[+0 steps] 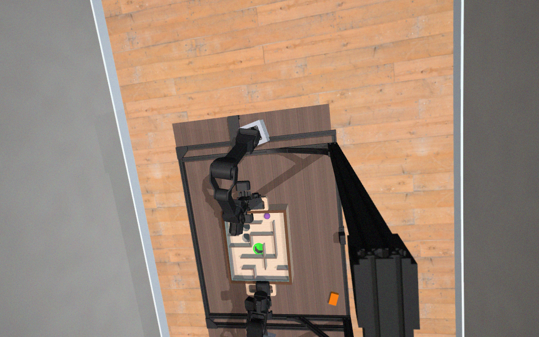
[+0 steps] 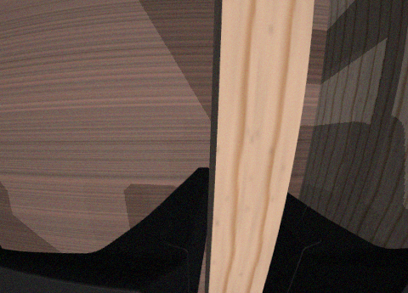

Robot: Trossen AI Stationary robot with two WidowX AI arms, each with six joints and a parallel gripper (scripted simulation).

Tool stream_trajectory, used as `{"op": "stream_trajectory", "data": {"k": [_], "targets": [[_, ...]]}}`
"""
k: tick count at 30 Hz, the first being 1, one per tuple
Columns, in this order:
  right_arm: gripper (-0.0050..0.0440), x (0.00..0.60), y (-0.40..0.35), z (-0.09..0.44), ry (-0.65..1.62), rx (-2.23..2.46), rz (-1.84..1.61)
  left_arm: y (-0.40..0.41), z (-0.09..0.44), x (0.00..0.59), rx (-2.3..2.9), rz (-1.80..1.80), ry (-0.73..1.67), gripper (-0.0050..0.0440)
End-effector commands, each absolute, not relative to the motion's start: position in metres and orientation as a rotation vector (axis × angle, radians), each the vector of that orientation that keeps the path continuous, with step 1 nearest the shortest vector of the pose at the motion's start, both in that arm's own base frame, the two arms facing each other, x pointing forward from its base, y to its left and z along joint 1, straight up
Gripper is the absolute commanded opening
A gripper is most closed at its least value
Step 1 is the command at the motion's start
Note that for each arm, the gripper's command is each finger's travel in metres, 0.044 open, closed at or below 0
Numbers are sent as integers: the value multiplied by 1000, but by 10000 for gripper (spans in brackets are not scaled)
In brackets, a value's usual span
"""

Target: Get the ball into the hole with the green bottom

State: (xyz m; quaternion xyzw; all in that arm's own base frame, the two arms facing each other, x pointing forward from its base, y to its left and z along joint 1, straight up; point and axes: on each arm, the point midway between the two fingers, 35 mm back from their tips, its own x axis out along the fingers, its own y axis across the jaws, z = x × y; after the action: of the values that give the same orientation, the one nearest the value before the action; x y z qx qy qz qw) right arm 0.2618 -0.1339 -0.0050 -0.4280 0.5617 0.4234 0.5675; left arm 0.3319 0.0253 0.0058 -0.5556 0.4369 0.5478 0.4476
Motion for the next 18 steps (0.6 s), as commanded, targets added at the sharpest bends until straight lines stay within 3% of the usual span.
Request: {"op": "stream_trajectory", "data": {"k": [1, 18], "targets": [[20, 259, -134, -6, 1328, -1002, 1002, 24, 2, 329, -1371, 1371, 1096, 20], [20, 262, -135, 6, 1328, -1002, 1002, 25, 14, 332, -1371, 1371, 1096, 20]]}}
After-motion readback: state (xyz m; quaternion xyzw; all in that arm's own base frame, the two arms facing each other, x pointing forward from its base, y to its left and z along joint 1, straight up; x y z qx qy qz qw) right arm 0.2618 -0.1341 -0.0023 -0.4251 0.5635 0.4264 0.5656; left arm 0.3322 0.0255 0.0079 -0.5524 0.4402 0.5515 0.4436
